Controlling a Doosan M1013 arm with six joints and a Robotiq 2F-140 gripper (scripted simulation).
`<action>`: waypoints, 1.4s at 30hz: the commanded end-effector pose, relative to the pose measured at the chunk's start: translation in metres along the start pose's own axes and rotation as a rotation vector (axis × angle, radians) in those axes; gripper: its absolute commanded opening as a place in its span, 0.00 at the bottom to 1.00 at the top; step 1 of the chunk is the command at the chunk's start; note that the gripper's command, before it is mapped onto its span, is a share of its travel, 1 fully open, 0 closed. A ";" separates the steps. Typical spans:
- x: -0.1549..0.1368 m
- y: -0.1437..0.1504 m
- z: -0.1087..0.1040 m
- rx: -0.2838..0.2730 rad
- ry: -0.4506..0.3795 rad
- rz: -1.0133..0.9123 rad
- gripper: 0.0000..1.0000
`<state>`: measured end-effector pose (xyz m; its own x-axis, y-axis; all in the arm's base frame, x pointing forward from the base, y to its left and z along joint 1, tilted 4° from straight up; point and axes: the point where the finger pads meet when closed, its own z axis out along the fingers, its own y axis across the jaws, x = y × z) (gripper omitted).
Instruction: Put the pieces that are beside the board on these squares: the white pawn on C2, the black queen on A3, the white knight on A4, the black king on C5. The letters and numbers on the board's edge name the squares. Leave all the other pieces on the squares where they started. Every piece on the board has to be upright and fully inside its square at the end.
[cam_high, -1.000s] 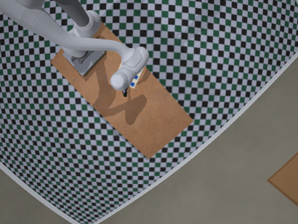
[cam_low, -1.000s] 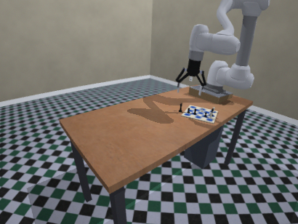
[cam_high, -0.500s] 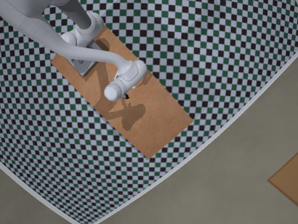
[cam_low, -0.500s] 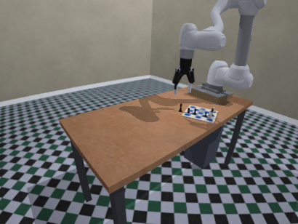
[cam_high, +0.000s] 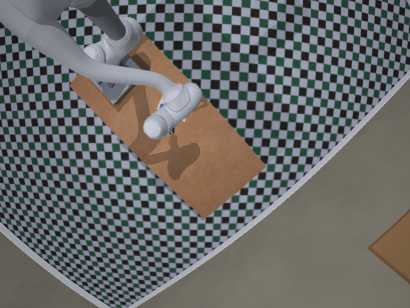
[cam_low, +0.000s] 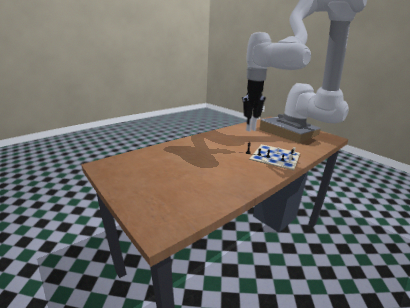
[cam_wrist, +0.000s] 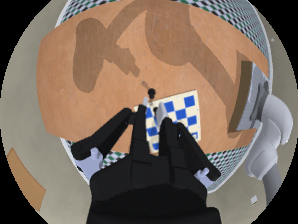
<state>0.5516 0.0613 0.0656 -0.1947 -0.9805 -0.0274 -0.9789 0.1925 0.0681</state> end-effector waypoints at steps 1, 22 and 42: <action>0.000 0.000 0.000 0.000 0.000 0.000 0.25; 0.000 0.000 0.001 0.000 0.000 0.000 0.25; 0.000 0.000 0.019 0.000 0.000 0.000 0.25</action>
<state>0.5506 0.0618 0.0485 -0.1944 -0.9805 -0.0277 -0.9790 0.1922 0.0682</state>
